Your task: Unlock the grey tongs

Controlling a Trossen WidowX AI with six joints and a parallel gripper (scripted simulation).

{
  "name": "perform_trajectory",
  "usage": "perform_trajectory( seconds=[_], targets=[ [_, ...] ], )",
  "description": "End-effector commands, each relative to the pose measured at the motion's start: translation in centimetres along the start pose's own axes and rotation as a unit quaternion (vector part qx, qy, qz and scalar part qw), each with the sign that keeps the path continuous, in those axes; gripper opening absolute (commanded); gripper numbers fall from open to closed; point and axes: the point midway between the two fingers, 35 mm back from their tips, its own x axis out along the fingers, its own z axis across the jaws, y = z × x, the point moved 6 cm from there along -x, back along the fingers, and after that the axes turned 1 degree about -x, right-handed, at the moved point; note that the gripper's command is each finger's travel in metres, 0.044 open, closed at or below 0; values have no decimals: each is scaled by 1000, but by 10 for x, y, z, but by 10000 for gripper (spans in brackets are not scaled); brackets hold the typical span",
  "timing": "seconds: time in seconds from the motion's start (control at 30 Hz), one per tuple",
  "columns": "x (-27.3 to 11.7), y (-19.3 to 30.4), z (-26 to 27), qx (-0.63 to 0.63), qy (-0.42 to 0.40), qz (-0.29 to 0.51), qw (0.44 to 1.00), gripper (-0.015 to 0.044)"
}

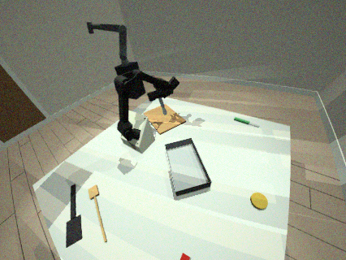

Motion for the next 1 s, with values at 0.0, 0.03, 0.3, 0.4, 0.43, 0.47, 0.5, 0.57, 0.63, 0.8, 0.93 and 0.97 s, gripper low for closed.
perform_trajectory(
  seconds=[0.0, 0.03, 0.3, 0.4, 0.43, 0.47, 0.5, 0.57, 0.63, 0.8, 0.93, 0.97],
  targets=[
    [7, -5, -5, 2, -1, 36, 999, -150],
    [9, -6, -5, 4, -2, 48, 999, -150],
    [27, -9, -9, 15, -8, 146, 989, -150],
    [34, -11, -10, 18, -9, 181, 983, -150],
    [36, -11, -10, 19, -10, 193, 981, -150],
    [37, -12, -10, 20, -10, 205, 979, -150],
    [39, -12, -10, 20, -11, 217, 976, -150],
    [43, -13, -10, 21, -11, 241, 970, -150],
    [47, -14, -10, 21, -11, 265, 964, -150],
    [55, -17, -9, 19, -12, 325, 946, -150],
    [61, -19, -8, 17, -11, 372, 928, -150],
    [63, -20, -7, 16, -11, 383, 923, -150]
  ],
)
